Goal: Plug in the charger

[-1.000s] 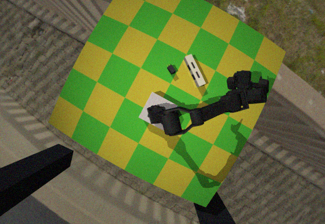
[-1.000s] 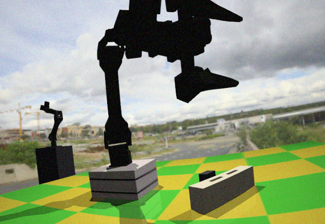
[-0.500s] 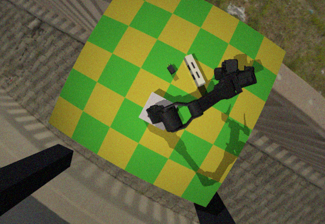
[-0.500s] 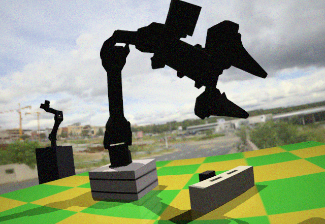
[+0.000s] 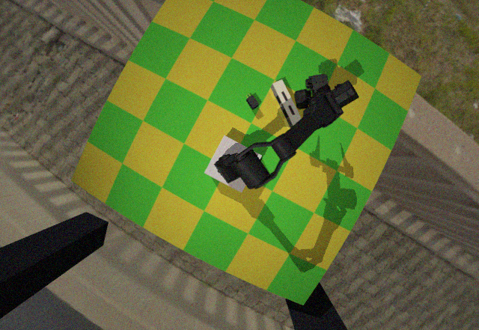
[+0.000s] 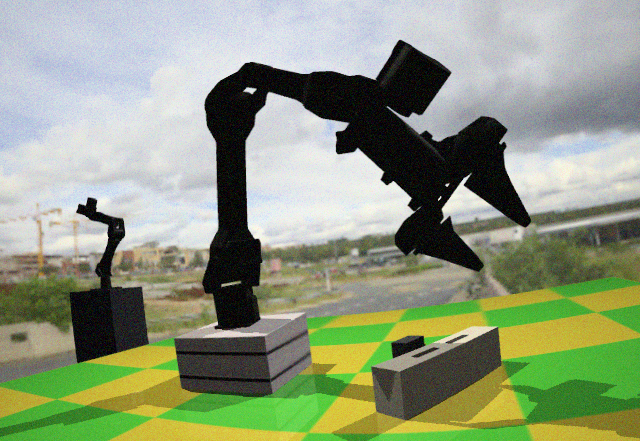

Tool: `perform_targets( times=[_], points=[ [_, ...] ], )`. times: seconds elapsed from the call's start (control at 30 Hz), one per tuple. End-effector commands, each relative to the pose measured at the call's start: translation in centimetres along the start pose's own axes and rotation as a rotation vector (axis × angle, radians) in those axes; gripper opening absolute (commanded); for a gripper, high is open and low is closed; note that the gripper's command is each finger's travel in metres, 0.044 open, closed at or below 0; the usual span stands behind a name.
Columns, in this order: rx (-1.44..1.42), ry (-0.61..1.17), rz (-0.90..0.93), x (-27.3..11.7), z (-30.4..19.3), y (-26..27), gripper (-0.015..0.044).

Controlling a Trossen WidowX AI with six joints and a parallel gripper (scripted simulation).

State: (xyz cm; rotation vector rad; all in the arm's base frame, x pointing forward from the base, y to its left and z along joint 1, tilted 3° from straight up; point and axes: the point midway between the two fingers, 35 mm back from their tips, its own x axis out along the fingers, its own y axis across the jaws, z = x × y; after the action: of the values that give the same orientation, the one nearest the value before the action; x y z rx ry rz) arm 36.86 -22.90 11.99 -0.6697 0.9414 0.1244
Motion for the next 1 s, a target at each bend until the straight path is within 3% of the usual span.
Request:
perform_targets(
  times=[0.0, 0.97],
  points=[
    [-0.007, 0.029, 0.061, 0.8, 0.5, 2.2, 0.0440],
    [-0.176, 0.248, 0.394, 1.6, 3.4, 17.1, 0.0440]
  ],
)
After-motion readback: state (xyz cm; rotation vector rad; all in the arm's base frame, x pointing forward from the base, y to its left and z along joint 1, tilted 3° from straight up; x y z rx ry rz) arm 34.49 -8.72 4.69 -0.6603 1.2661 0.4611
